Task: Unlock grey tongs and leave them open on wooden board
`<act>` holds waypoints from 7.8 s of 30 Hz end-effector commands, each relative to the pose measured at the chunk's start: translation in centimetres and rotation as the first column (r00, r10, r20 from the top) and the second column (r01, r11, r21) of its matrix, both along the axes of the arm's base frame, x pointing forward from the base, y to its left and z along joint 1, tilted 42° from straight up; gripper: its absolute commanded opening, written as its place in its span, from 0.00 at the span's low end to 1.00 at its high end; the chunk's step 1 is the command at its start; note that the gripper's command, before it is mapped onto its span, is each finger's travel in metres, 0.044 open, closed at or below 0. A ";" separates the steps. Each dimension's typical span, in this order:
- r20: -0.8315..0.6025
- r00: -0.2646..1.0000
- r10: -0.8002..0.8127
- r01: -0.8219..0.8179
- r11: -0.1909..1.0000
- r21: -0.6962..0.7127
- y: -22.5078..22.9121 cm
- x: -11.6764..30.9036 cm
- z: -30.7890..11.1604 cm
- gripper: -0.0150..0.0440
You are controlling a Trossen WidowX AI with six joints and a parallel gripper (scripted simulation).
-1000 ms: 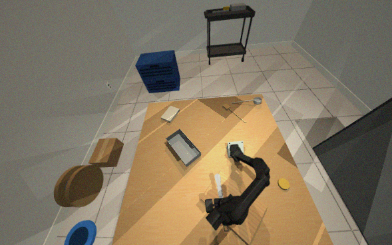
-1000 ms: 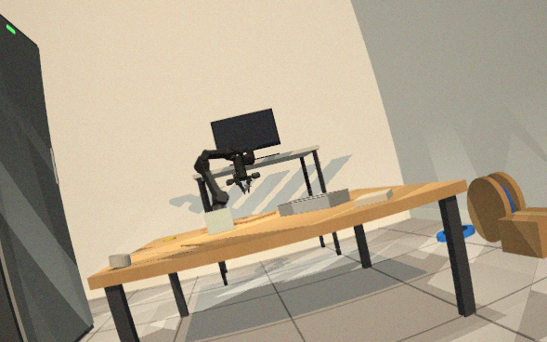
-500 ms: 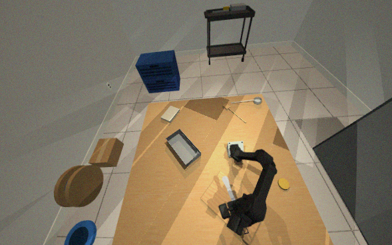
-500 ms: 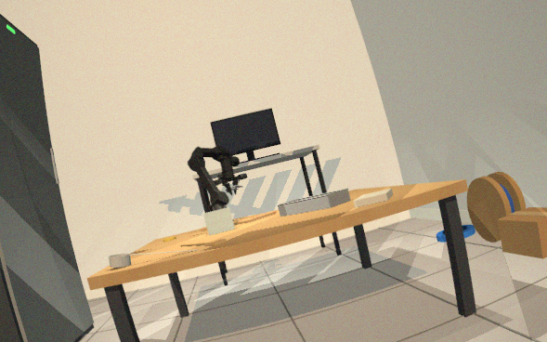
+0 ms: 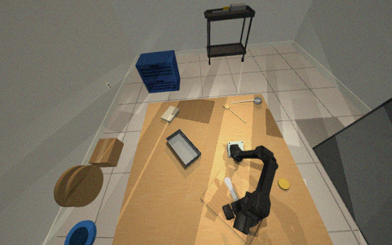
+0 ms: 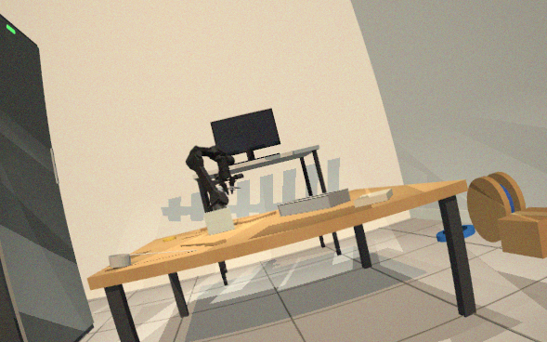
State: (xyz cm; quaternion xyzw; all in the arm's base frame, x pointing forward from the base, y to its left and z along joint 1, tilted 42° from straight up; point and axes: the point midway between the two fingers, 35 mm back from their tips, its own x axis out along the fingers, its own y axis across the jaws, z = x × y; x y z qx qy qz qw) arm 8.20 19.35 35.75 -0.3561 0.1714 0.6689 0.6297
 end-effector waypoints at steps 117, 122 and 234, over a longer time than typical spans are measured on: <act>-0.123 0.987 0.105 0.014 0.706 0.708 0.8 3.1 1.5 0.00; -0.143 0.988 0.064 0.051 0.732 0.680 1.5 3.6 2.1 0.00; -0.004 1.000 0.016 -0.017 0.999 -0.045 6.1 0.3 -7.1 0.00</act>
